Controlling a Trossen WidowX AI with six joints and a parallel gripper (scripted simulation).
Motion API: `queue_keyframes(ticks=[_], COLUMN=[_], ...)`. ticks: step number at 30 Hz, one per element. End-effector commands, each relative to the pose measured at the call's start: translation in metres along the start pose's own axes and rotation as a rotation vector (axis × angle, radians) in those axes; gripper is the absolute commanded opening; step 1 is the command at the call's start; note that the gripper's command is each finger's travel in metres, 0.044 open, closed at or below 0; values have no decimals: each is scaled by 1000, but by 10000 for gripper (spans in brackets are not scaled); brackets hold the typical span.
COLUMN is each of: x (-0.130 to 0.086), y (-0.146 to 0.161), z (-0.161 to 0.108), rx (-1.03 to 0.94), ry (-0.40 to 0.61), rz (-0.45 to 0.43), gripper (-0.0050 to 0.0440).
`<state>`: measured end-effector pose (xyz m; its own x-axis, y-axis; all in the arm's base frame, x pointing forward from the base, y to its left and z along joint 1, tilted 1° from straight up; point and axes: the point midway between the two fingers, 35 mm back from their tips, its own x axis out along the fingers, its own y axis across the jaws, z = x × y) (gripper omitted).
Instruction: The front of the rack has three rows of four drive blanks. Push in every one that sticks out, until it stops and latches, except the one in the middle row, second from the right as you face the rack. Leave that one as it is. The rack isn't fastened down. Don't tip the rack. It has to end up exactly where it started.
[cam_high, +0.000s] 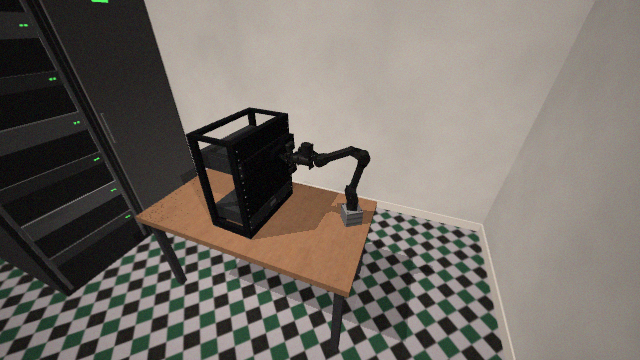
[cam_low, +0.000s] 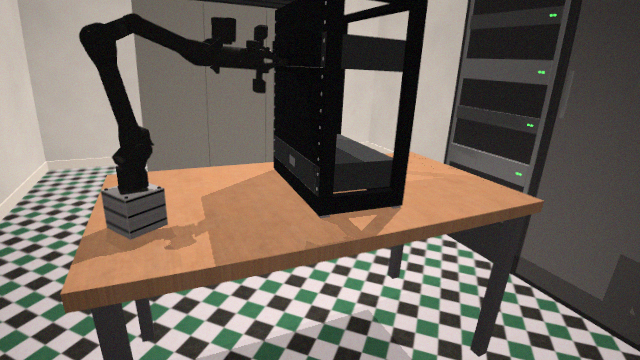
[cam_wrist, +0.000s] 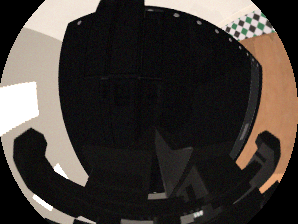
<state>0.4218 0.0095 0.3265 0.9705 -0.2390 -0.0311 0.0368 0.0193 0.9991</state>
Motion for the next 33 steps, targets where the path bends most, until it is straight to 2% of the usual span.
queue_keyframes(ticks=[1,21,33], x=[-2,-2,8], y=[16,16,20], z=[2,2,3], rx=[20,20,20], ry=[0,0,0], rz=[37,37,37], gripper=[0,0,0])
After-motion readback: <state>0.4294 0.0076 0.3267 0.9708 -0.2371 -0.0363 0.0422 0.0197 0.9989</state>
